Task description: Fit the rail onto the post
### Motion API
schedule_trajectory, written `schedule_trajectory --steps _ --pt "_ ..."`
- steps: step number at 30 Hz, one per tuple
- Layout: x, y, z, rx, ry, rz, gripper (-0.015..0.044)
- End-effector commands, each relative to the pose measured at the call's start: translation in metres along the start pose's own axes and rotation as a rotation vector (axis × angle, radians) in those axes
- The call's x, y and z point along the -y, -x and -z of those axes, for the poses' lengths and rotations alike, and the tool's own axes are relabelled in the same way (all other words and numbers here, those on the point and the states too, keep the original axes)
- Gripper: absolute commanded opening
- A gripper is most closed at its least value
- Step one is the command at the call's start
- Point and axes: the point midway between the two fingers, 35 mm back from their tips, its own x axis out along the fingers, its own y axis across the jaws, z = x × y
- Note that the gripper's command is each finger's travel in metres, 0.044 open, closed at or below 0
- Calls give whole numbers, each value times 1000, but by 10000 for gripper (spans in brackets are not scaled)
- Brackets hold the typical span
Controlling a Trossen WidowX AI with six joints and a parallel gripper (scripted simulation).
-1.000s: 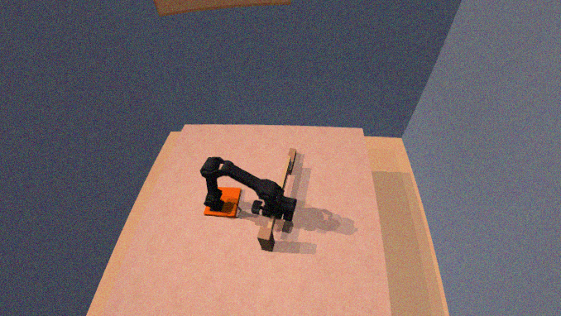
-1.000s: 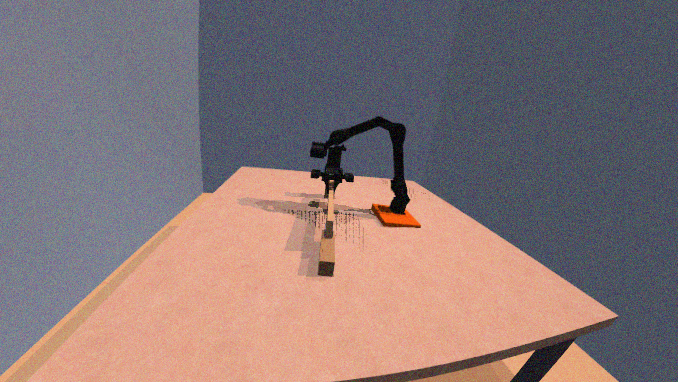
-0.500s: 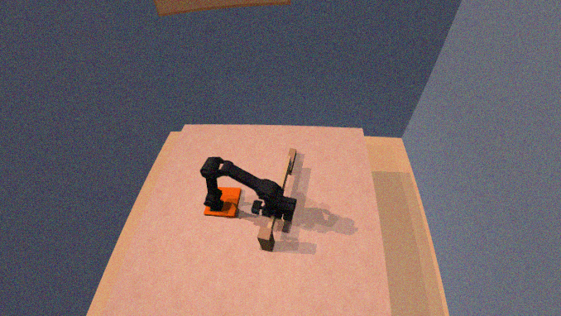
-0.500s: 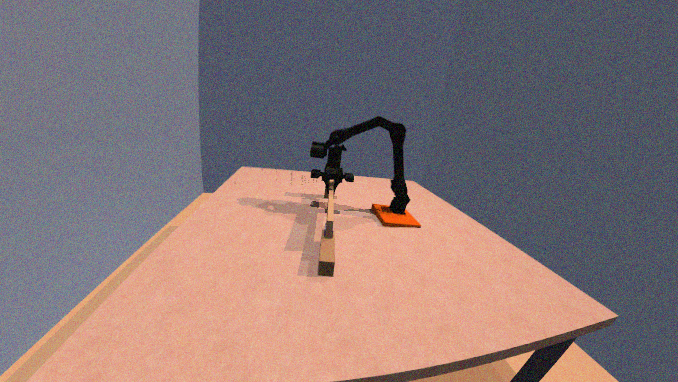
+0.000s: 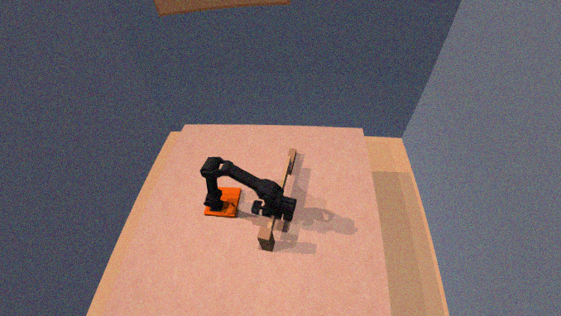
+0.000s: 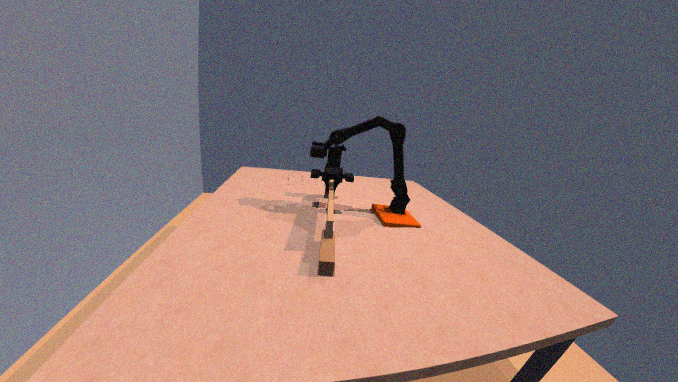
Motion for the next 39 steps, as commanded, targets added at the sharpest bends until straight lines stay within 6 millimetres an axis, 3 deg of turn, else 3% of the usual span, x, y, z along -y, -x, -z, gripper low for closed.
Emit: schedule_trajectory --steps 1,39 --pt "0 2 5 -12 -2 9 0" --pt "0 1 8 -12 -2 9 0"
